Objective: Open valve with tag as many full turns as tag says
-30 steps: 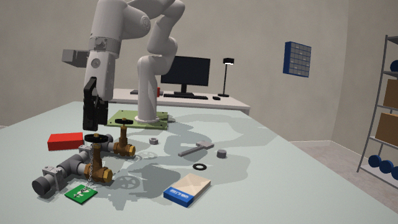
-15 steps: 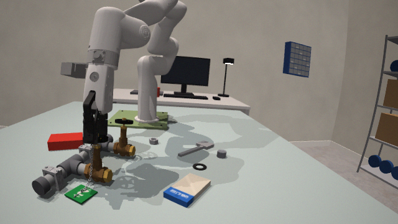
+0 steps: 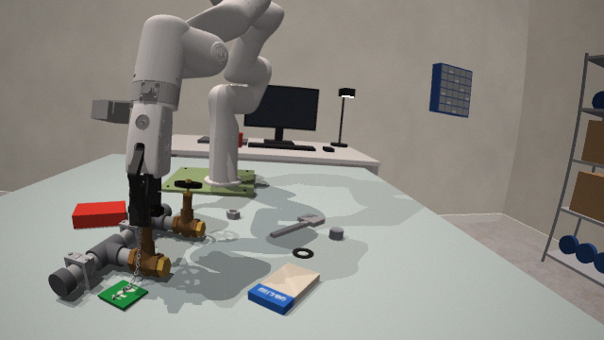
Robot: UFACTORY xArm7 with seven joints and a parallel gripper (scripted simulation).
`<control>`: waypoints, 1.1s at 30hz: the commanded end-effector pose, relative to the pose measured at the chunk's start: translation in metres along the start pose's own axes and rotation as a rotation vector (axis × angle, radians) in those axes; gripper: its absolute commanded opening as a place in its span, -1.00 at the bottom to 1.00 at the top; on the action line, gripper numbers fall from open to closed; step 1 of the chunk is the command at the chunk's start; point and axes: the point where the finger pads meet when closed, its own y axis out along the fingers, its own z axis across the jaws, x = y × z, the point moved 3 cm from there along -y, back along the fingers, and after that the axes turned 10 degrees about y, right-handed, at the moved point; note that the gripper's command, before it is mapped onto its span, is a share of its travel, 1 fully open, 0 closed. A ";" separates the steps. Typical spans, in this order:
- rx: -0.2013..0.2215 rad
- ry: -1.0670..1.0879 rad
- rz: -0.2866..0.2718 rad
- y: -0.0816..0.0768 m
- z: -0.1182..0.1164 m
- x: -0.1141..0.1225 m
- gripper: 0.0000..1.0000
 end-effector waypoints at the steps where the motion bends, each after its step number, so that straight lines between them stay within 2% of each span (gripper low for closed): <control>1: -0.004 0.000 0.000 -0.001 -0.002 0.000 -1.00; 24: -0.004 -0.006 0.000 -0.001 -0.002 0.000 -1.00; 33: -0.004 -0.119 0.000 -0.001 -0.002 0.000 -1.00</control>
